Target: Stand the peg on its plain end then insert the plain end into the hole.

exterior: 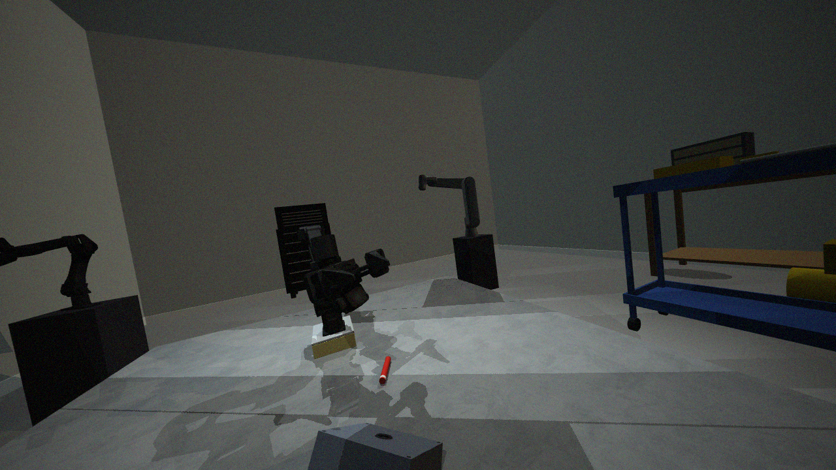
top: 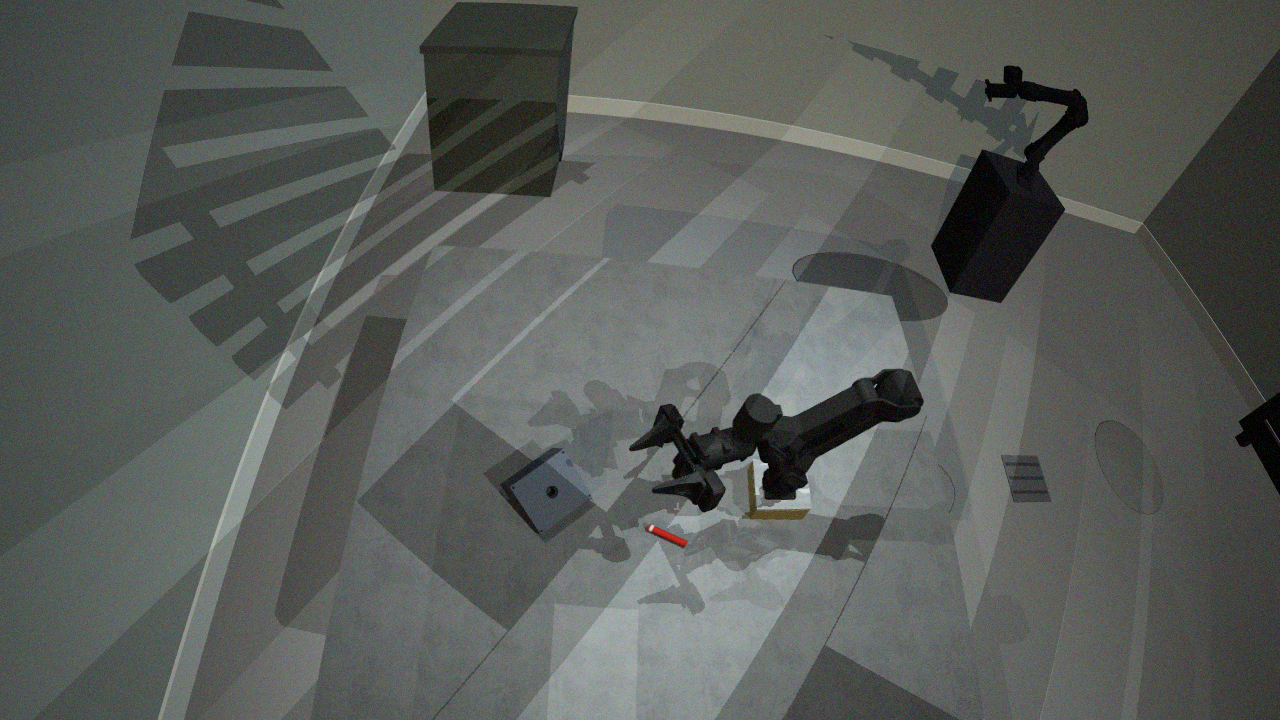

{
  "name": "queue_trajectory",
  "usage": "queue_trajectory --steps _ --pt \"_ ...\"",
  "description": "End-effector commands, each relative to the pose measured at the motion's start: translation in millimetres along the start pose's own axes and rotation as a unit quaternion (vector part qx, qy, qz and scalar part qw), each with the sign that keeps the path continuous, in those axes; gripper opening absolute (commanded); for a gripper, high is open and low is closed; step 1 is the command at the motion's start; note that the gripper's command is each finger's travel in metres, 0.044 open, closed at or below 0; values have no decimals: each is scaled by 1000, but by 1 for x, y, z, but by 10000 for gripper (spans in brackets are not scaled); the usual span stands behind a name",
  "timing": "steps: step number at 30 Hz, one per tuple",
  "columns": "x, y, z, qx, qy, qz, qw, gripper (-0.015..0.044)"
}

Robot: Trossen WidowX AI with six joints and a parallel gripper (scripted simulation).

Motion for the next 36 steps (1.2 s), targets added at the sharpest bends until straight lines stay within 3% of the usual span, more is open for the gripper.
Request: queue_trajectory --steps 1,18,36 --pt "0 0 0 -3 -1 0 1000 426" --pt "-22 6 -16 -260 -99 -44 960 440" --pt "-40 11 -34 -511 -178 -142 829 440"
Point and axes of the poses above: the point midway between the two fingers, 35 mm back from their tips, its own x axis back along the fingers, its own y axis across the jaws, z = x × y, the point moved 6 cm from there along x, back along the fingers, and after that the axes turned 3 degrees about -x, right-handed, at the moved point
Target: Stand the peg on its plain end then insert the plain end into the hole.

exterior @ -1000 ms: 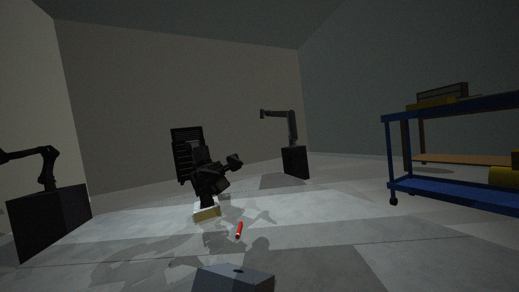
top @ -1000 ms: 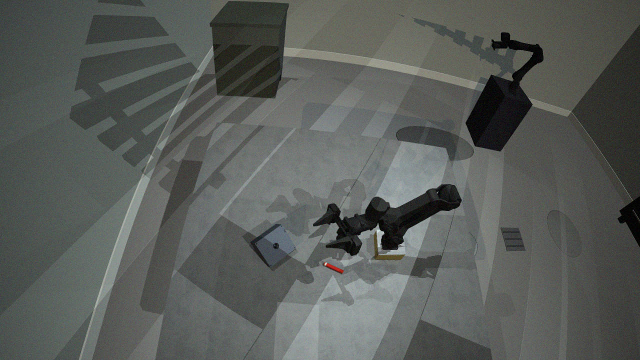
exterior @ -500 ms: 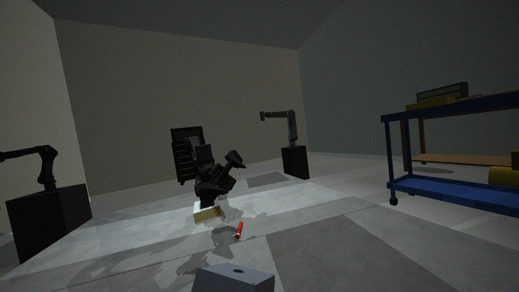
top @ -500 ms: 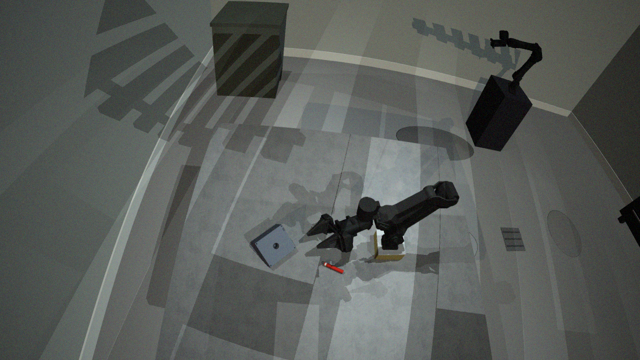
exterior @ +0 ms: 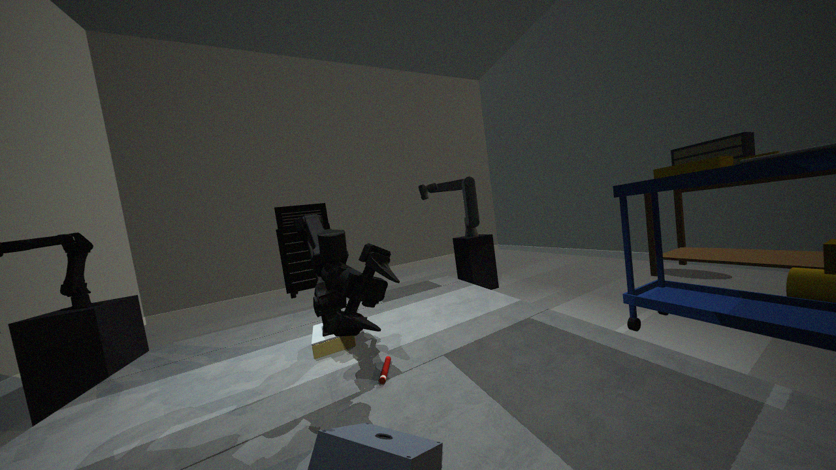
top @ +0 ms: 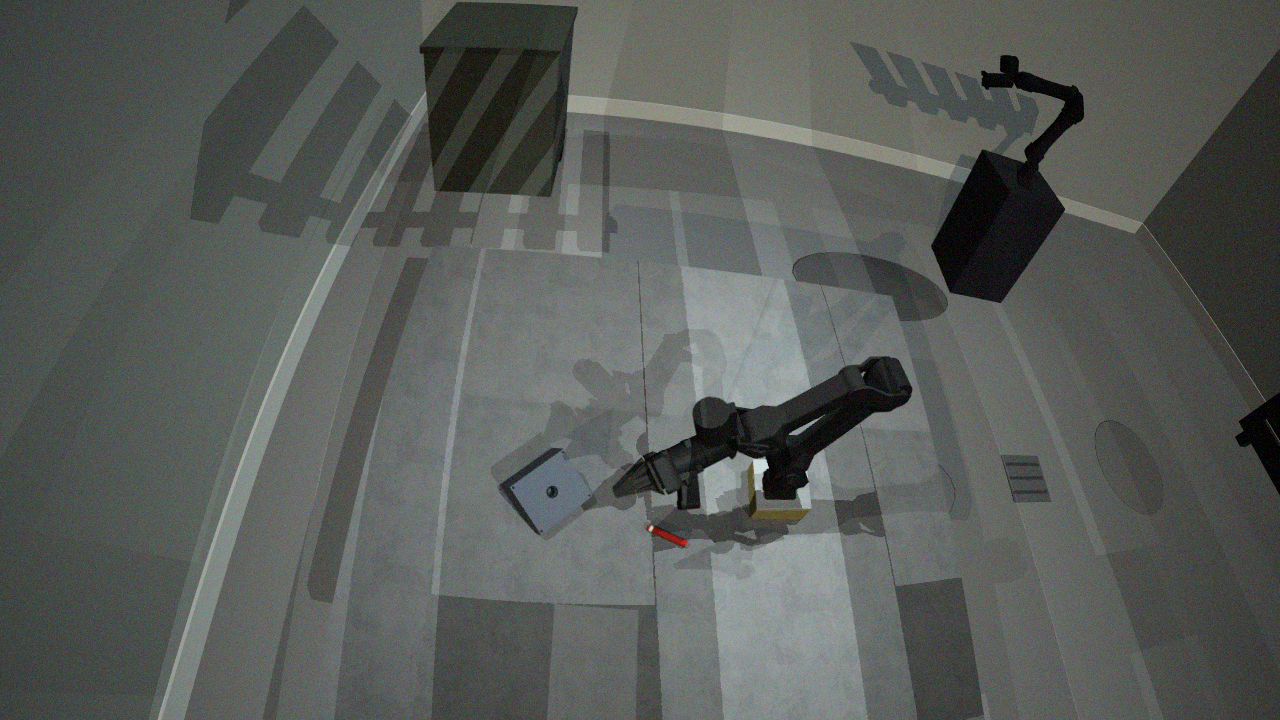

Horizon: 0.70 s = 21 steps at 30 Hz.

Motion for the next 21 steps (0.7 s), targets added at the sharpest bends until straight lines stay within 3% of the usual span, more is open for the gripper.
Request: queue_trajectory --steps 1,21 --pt "-6 4 -1 -61 -10 -28 998 440" --pt "-23 16 -8 -364 -20 -167 916 440"
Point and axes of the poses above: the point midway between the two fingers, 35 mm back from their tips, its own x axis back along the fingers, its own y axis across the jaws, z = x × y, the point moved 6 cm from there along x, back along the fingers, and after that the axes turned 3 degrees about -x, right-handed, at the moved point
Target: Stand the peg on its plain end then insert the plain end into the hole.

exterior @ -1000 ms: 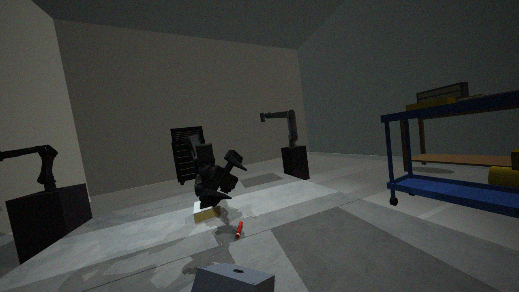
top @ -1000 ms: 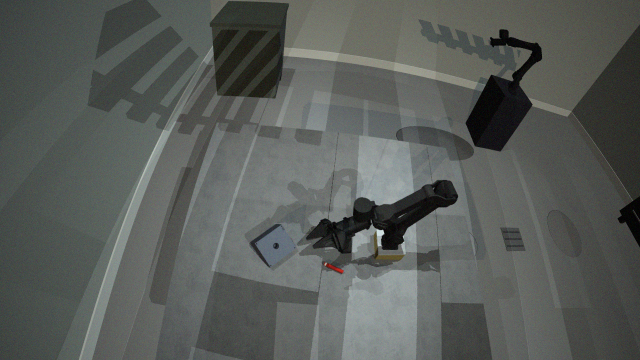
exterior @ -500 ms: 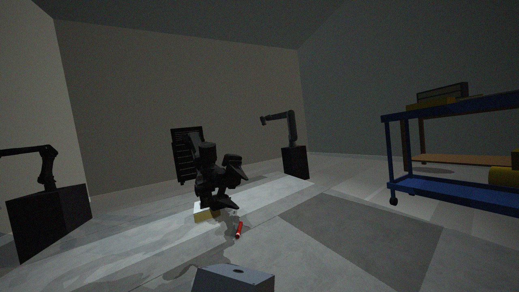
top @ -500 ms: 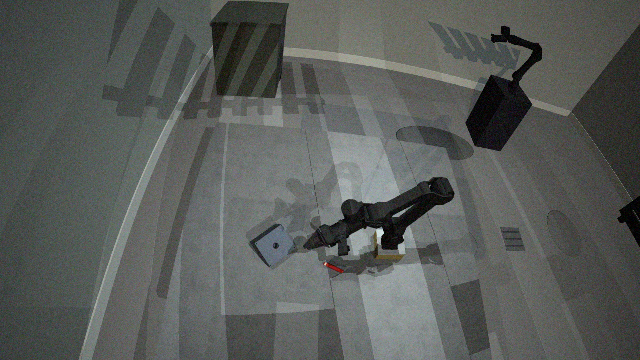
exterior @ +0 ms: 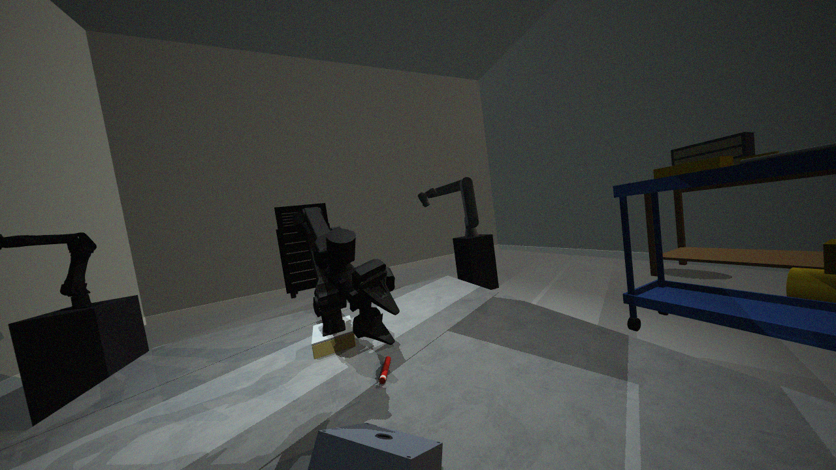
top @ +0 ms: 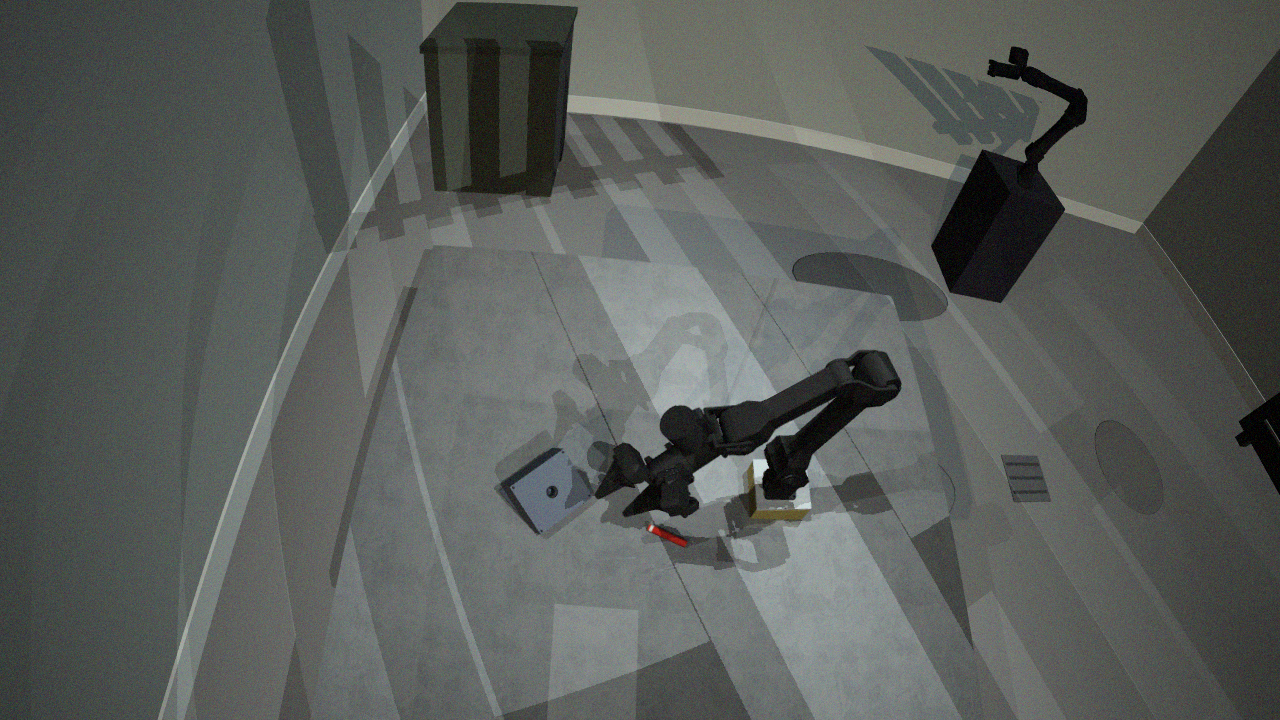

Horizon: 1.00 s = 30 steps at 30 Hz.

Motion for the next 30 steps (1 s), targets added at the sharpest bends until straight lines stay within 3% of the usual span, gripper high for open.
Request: queue_trajectory --steps 1,15,30 --pt "-5 3 1 -61 8 -29 998 440" --pt "-14 11 1 -275 54 -119 953 440" --pt "-19 19 -1 -478 142 -190 845 440"
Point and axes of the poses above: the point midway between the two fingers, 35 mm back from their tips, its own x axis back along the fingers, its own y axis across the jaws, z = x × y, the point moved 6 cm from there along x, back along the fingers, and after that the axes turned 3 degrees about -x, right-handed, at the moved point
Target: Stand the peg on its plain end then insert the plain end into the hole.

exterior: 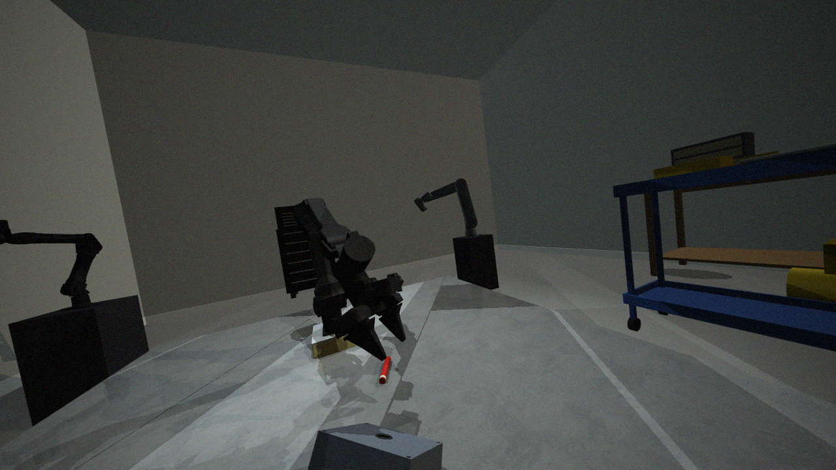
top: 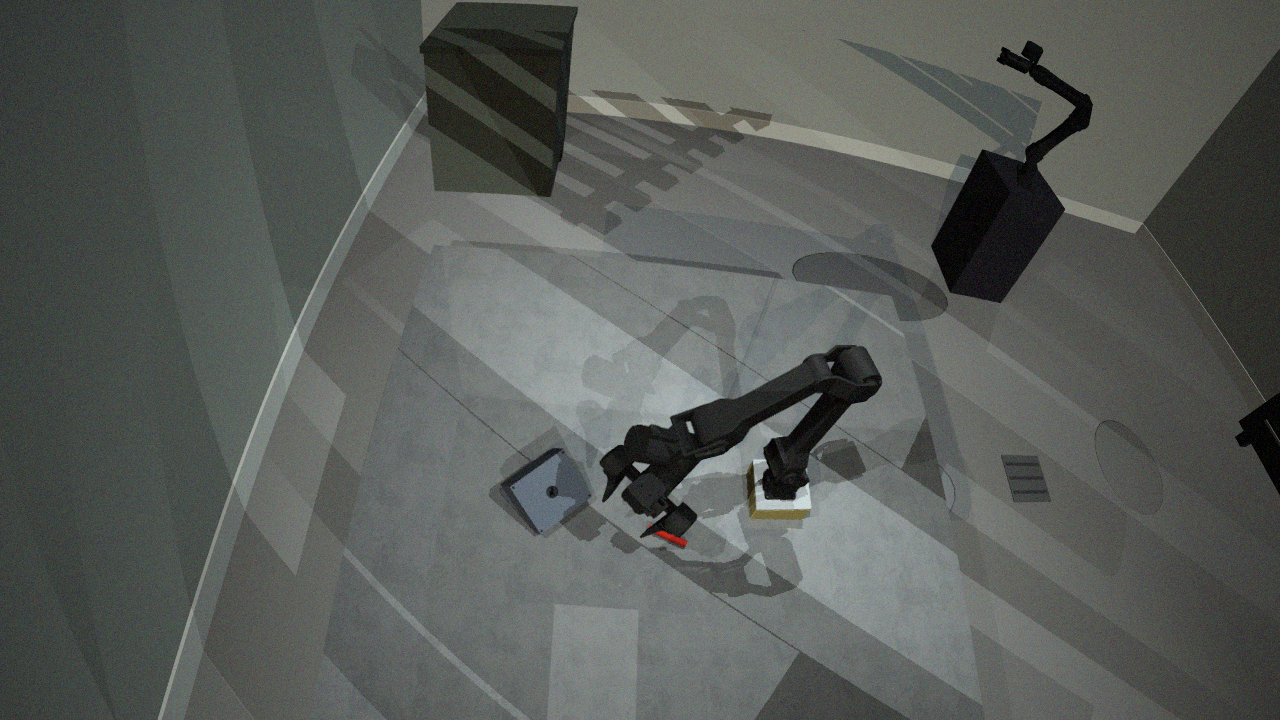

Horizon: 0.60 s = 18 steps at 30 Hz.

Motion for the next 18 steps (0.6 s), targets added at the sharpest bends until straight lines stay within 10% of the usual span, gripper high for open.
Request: queue_trajectory --steps 1,18 --pt "-3 1 2 -60 30 -12 998 440" --pt "-5 8 6 -314 154 -29 936 440"
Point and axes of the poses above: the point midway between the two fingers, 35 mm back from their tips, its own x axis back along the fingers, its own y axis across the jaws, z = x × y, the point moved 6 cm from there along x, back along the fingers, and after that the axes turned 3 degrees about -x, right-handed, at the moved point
